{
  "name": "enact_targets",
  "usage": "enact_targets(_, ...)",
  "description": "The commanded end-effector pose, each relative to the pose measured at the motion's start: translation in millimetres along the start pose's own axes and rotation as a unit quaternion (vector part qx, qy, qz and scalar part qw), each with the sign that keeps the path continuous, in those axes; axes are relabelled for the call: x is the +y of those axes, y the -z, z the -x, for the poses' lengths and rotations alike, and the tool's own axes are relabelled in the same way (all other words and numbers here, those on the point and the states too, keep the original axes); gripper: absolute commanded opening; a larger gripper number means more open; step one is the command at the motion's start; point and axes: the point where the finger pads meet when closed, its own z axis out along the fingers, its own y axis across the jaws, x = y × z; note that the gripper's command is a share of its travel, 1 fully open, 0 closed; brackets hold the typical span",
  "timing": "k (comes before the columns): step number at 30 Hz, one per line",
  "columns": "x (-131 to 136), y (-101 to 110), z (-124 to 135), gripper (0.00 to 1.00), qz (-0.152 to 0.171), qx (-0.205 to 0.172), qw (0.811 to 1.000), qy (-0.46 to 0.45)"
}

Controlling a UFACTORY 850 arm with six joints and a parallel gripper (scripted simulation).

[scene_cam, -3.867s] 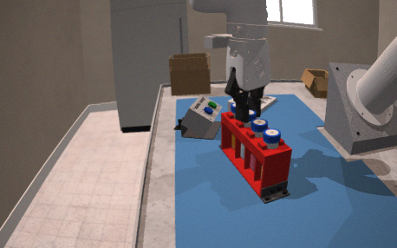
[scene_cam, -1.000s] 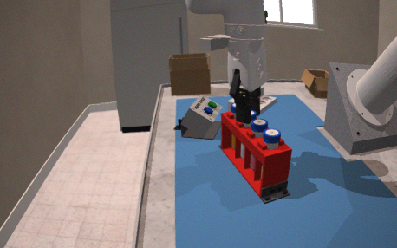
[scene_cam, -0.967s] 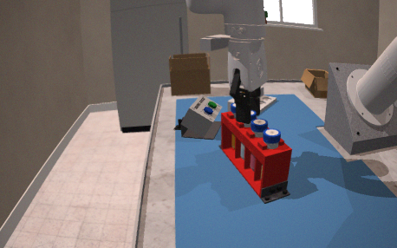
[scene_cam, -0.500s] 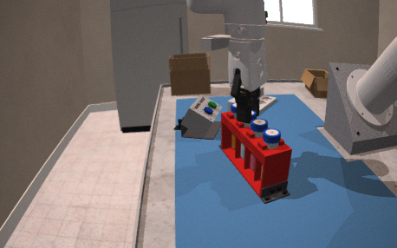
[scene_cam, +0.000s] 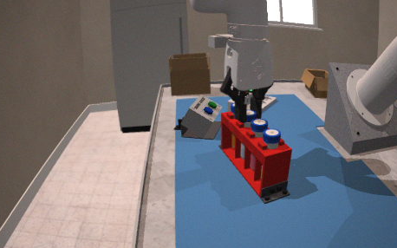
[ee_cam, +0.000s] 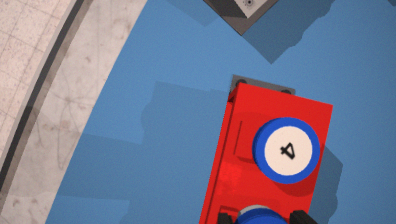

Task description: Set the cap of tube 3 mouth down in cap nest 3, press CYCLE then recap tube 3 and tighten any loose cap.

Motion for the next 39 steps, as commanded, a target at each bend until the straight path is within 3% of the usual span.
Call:
enact_targets(1,-0.9,0.4,-0.5,0.00,0.012,-0.001,0.990,-0.138)
enact_targets(7,-1.0,0.3,-0.5,0.00,0.012,0.000,0.971,-0.238)
enact_targets(16,-0.9,0.0,-0.5,0.00,0.012,0.002,0.897,-0.443)
enact_targets(25,-1.0,0.0,-0.5,0.00,0.012,0.002,0.897,-0.443)
enact_targets(26,-1.0,0.0,-0.5,0.46,0.012,0.002,0.897,-0.443)
enact_targets(39,-1.1,3.1,-0.5,0.46,0.012,0.002,0.897,-0.443)
